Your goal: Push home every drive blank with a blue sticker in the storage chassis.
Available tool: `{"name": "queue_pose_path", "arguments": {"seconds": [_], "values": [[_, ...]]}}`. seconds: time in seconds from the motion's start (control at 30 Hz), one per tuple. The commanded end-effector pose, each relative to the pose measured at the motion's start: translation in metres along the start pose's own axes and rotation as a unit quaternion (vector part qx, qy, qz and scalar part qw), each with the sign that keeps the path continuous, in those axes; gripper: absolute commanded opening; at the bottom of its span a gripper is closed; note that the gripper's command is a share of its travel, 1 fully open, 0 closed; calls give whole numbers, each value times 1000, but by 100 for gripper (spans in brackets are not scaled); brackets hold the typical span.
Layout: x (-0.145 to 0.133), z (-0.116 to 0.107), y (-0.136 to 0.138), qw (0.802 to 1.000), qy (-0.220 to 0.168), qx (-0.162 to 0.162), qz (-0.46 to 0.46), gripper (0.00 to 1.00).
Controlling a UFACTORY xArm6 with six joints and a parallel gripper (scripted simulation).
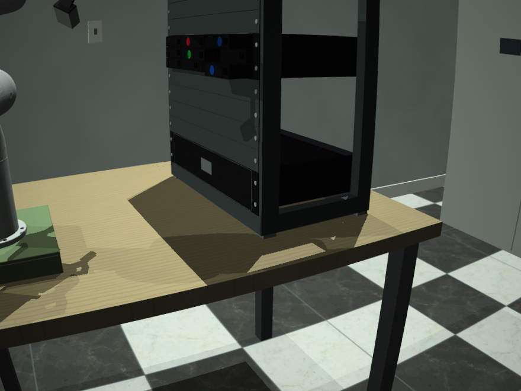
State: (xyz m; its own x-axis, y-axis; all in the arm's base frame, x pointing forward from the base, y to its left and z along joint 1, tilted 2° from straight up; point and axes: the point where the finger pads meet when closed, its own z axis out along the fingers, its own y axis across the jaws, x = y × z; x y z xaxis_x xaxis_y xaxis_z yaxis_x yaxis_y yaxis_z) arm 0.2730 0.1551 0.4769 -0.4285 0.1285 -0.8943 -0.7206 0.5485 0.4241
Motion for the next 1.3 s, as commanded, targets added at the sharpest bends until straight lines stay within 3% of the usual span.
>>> {"name": "queue_pose_path", "arguments": {"seconds": [0.0, 0.1, 0.2, 0.27, 0.4, 0.63, 0.93, 1.27], "values": [[-19, 2, -1, 998, -60, -9, 15, 100], [-31, -1, -7, 994, -107, -12, 37, 100], [-37, -4, -12, 989, -136, -12, 53, 100], [-37, -4, -12, 989, -136, -12, 53, 100], [-46, -11, -26, 978, -190, -9, 90, 100], [-48, -20, -47, 959, -246, 2, 141, 100], [-37, -30, -79, 927, -305, 27, 218, 100], [-1, -36, -120, 877, -348, 70, 324, 100]]}}
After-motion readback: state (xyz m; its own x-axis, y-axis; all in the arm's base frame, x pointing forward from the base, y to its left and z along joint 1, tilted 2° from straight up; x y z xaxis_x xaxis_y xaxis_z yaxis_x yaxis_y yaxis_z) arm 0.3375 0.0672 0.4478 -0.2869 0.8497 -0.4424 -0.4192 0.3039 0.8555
